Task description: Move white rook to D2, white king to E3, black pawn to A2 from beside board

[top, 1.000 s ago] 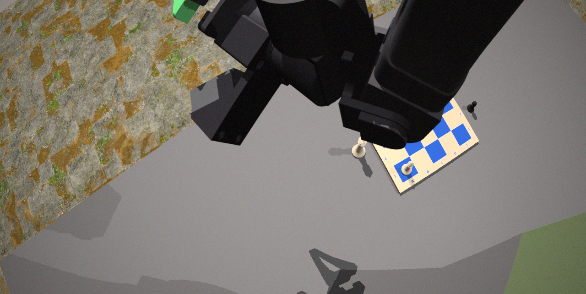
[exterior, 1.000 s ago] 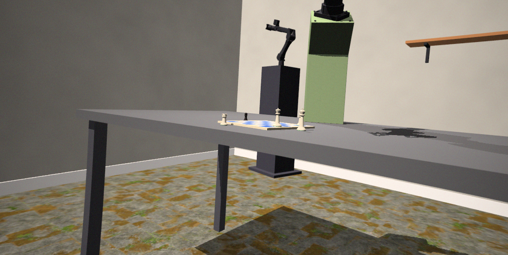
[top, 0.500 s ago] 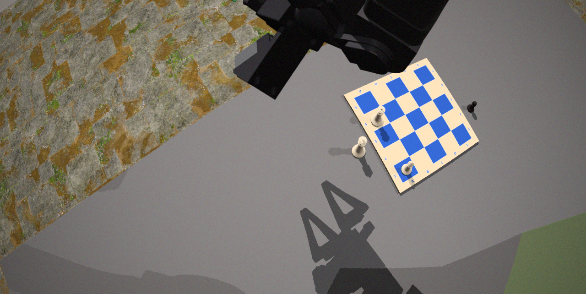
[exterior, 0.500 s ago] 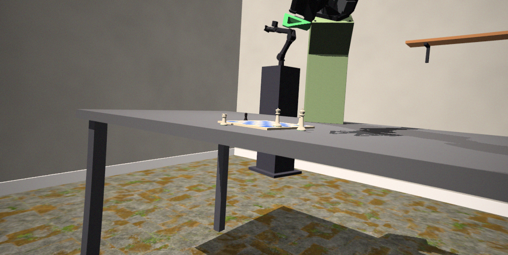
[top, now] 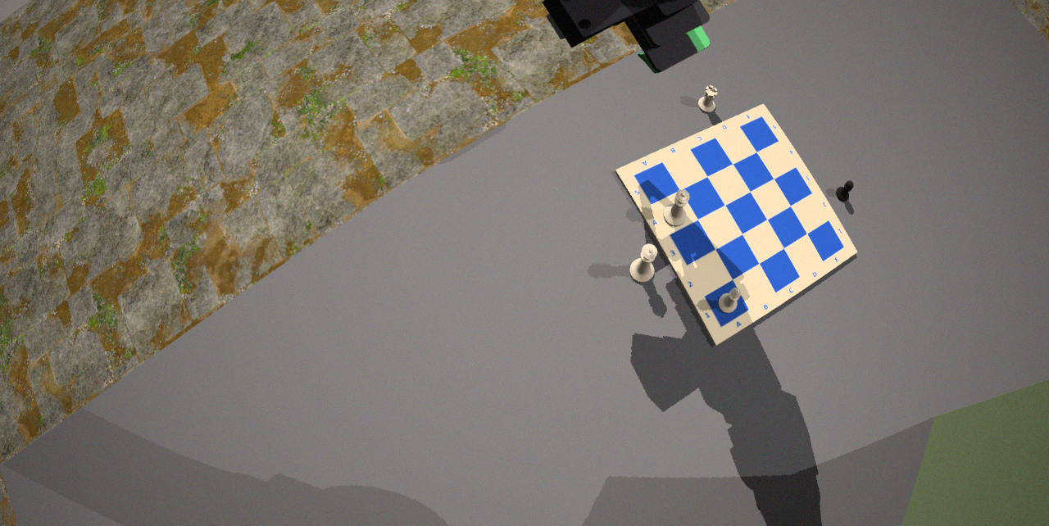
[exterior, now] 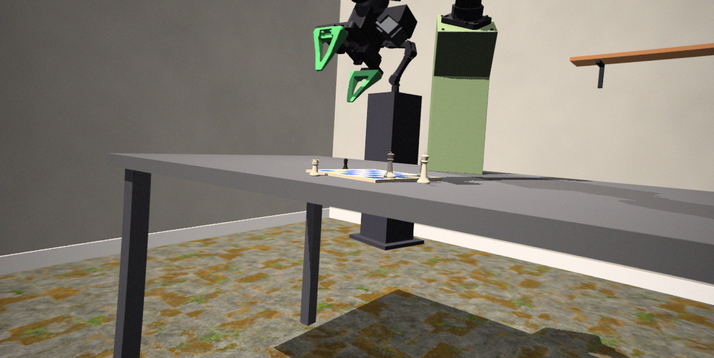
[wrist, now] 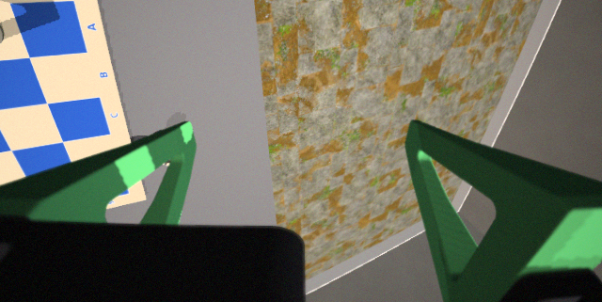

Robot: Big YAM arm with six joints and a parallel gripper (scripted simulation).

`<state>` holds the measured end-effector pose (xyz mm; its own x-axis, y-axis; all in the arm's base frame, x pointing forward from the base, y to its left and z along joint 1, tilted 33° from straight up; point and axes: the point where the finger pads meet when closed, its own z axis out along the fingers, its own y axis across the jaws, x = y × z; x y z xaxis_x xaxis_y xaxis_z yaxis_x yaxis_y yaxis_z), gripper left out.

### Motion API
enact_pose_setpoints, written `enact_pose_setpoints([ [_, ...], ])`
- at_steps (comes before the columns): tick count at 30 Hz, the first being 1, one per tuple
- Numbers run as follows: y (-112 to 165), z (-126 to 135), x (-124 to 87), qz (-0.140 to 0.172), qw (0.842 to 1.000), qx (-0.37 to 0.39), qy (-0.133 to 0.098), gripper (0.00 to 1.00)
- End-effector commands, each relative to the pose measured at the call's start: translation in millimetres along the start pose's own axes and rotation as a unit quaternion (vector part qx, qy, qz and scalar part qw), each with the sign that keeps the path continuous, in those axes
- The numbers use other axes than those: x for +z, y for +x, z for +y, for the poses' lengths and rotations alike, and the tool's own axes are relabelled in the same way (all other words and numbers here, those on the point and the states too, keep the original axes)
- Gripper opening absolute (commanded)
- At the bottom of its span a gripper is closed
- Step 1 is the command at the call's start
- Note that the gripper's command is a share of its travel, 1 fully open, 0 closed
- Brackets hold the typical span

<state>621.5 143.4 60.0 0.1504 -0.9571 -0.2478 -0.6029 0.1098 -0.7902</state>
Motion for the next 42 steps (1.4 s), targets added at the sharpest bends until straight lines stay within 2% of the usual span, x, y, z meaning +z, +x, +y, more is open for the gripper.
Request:
enact_pose_setpoints([
  [1, 36, 10, 11, 0.015, 0.991, 0.119, -0.065, 1.00],
  [3, 36, 10, 11, 0.015, 0.991, 0.119, -0.065, 1.00],
  [4, 52, 19, 11, 0.023, 0.981, 0.168, -0.098, 1.00],
  [5, 66, 27, 10, 0.029, 0.972, 0.198, -0.120, 1.00],
  [6, 78, 34, 8, 0.033, 0.965, 0.221, -0.136, 1.00],
  [7, 78, 34, 8, 0.037, 0.959, 0.240, -0.146, 1.00],
  [10, 104, 49, 2, 0.053, 0.928, 0.316, -0.191, 1.00],
  [12, 112, 54, -2, 0.059, 0.914, 0.344, -0.207, 1.00],
  [14, 115, 56, -3, 0.062, 0.908, 0.355, -0.213, 1.00],
  [15, 98, 59, 1, 0.054, 0.910, 0.346, -0.221, 1.00],
  [22, 96, 51, -4, 0.051, 0.914, 0.343, -0.209, 1.00],
  [24, 105, 49, -6, 0.055, 0.913, 0.348, -0.205, 1.00],
  [37, 105, 51, -4, 0.056, 0.911, 0.352, -0.206, 1.00],
  [40, 103, 55, 4, 0.061, 0.901, 0.375, -0.207, 1.00],
  [42, 99, 56, 8, 0.067, 0.888, 0.406, -0.206, 1.00],
])
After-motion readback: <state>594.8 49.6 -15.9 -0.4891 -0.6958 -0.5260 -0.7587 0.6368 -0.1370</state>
